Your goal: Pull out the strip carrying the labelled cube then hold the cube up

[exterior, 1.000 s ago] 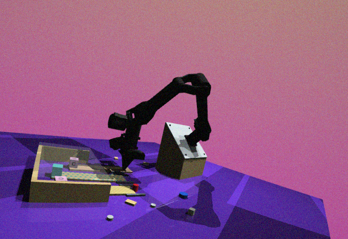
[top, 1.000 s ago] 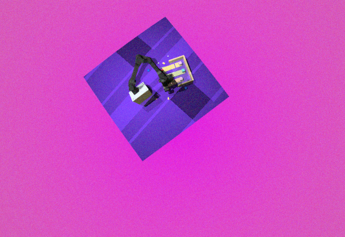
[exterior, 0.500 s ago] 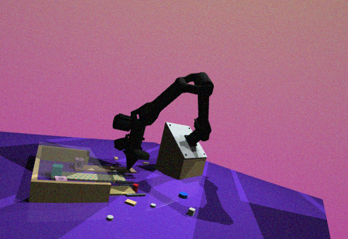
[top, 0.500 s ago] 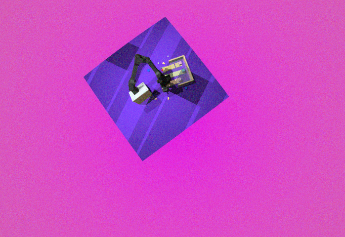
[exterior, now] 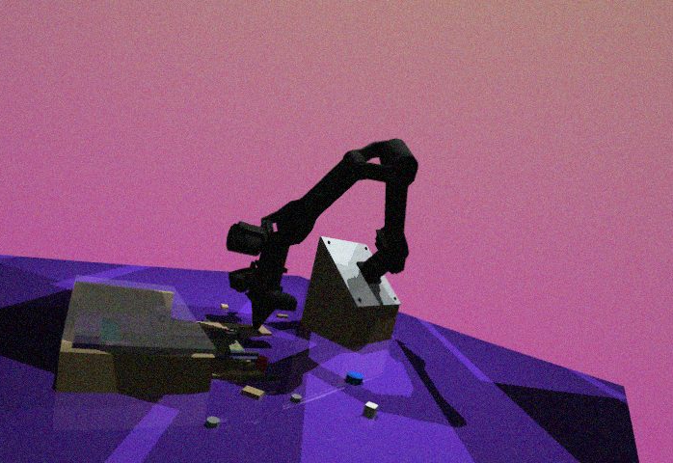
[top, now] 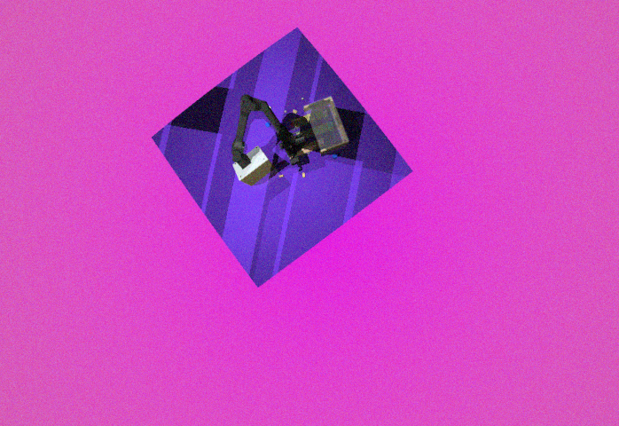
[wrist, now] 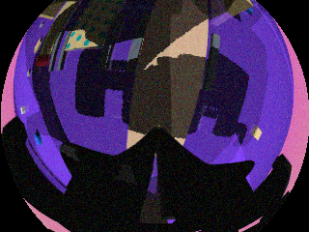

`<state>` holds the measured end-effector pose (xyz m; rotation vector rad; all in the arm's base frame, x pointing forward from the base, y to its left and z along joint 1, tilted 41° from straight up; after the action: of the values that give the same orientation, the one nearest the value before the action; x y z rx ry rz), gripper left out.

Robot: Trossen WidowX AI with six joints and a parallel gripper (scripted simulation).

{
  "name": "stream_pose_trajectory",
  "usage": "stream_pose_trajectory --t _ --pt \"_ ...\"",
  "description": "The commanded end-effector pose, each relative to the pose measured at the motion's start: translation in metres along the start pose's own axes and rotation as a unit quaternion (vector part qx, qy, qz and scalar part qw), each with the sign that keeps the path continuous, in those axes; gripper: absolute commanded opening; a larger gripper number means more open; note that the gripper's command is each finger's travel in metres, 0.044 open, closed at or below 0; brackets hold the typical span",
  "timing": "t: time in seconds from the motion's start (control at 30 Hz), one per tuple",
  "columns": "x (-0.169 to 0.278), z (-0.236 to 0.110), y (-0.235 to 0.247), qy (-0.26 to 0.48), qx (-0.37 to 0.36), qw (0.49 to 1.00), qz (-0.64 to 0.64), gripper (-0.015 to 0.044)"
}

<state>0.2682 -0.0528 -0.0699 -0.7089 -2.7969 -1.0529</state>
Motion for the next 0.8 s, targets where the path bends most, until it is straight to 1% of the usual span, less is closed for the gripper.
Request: stream_pose_trajectory --t 0.0,0.77 --pt "0.014 0.006 -0.001 0.018 0.003 1.0 0.003 0.0" --pt "0.039 0.005 -0.005 0.018 0.004 1.0 0.003 0.0"
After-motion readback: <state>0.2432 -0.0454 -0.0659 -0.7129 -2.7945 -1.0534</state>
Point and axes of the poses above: the point midway between the two fingers, 35 mm back from their tips, its own z axis out along the fingers, its own y axis across the jaws, x = y × z, the point moved 9 cm from there along -z, back along the fingers, and after that the axes turned 10 degrees about z, right-handed, at the moved point
